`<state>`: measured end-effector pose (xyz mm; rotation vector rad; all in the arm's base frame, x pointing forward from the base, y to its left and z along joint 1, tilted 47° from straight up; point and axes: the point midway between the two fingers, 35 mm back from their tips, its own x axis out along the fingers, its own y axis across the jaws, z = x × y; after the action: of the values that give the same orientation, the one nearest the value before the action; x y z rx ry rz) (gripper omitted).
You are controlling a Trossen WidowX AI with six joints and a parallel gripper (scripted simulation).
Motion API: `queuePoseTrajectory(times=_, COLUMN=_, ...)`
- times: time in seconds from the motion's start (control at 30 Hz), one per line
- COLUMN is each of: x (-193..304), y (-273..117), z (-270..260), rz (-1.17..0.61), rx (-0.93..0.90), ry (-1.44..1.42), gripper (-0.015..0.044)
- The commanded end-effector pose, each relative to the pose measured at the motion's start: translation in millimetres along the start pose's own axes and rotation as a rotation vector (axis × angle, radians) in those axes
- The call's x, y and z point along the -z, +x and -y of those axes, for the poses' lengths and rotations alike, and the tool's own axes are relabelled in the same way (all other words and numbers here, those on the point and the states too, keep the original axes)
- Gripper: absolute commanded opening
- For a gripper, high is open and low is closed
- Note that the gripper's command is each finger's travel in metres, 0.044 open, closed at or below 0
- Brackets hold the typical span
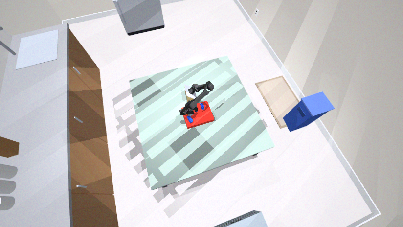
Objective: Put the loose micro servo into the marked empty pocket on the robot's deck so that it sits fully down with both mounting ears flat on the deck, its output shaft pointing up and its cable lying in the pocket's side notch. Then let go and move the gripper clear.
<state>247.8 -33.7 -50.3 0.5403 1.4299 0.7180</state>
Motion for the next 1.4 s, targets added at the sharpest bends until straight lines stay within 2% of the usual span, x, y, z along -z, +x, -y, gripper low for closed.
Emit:
queuePoseTrajectory(times=0.0, x=-1, y=-2, z=8, rz=0.002, rx=0.008, ry=-0.007, gripper=0.0)
queuePoseTrajectory(times=0.77, x=3, y=-1, z=34, rz=0.002, rx=0.0, ry=-0.001, gripper=0.0)
queuePoseTrajectory(times=0.93, x=2, y=-40, z=37, rz=0.002, rx=0.008, ry=-0.007, gripper=0.0)
queuePoseTrajectory(times=1.03, x=2, y=-43, z=37, rz=0.002, rx=0.008, ry=-0.007, gripper=0.0)
queuePoseTrajectory(times=1.17, x=-10, y=-51, z=35, rz=0.002, rx=0.009, ry=-0.059, gripper=0.0105)
queuePoseTrajectory(times=1.37, x=-54, y=-82, z=21, rz=0.002, rx=0.009, ry=-0.254, gripper=0.0263)
